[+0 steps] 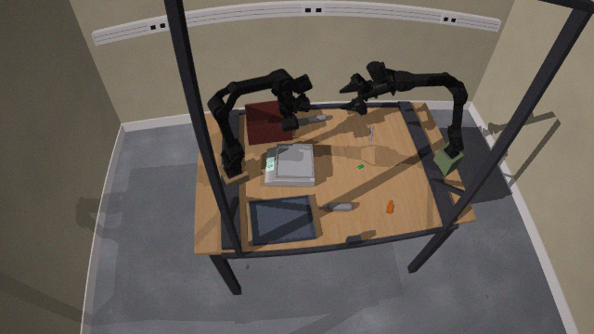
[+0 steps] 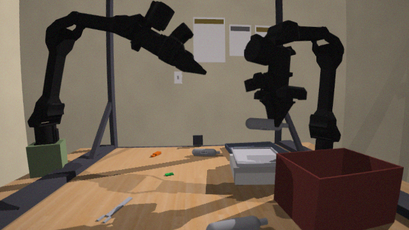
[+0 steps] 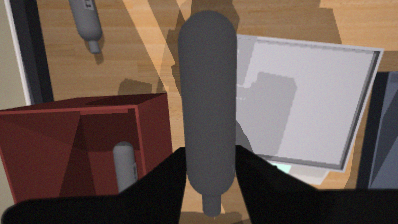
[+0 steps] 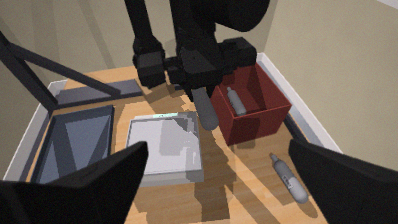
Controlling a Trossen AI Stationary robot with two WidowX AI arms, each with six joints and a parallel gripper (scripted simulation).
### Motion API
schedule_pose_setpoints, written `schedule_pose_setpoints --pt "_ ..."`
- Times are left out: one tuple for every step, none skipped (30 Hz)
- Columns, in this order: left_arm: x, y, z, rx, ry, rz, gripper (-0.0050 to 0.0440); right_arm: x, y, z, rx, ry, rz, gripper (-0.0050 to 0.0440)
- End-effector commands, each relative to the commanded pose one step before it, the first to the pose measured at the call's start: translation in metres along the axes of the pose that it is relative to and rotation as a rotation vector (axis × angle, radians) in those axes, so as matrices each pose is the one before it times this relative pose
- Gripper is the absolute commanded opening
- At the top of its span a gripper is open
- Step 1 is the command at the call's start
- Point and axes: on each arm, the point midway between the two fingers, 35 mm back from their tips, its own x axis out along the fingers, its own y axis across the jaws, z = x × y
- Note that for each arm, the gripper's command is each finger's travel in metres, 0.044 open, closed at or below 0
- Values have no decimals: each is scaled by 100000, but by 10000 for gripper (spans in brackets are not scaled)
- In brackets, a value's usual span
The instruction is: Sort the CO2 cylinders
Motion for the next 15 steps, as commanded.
schedule_pose_setpoints --pt "-1246 5614 -381 -40 -7167 3662 -50 2093 -2939 2227 3170 1536 -4726 440" --pt "0 0 0 0 0 0 -50 0 0 0 0 0 0 440" --pt "0 0 0 0 0 0 -50 0 0 0 0 0 0 440" --pt "-30 1196 -486 -642 -250 1141 -50 148 -509 867 423 -1308 -602 440" --pt "27 1192 -567 -879 41 1134 -50 182 -518 676 471 -942 -784 440" --pt "65 1202 -662 -1020 517 1413 -50 198 -488 526 442 -670 -759 440" --pt "98 1098 -658 -1096 409 1009 -50 203 -452 413 406 -476 -700 440" --pt "115 1035 -676 -1123 504 934 -50 199 -414 326 369 -338 -639 440" --pt "124 965 -679 -1113 560 854 -50 188 -375 259 332 -239 -576 440" --pt "162 1132 -859 -1374 751 981 -50 220 -426 262 375 -215 -652 440" --pt "168 1026 -846 -1302 797 844 -50 197 -373 205 309 -148 -569 440" --pt "587 267 -1024 -658 2618 -1549 -50 152 -282 141 216 -87 -429 440" --pt "457 269 -909 -338 2596 -1675 -50 148 -272 124 207 -67 -412 440" --pt "446 34 -826 -36 2910 -2039 -50 103 -183 80 141 -37 -253 440" --pt "549 -61 -700 846 2706 -2560 -50 94 -159 68 131 -27 -188 440"
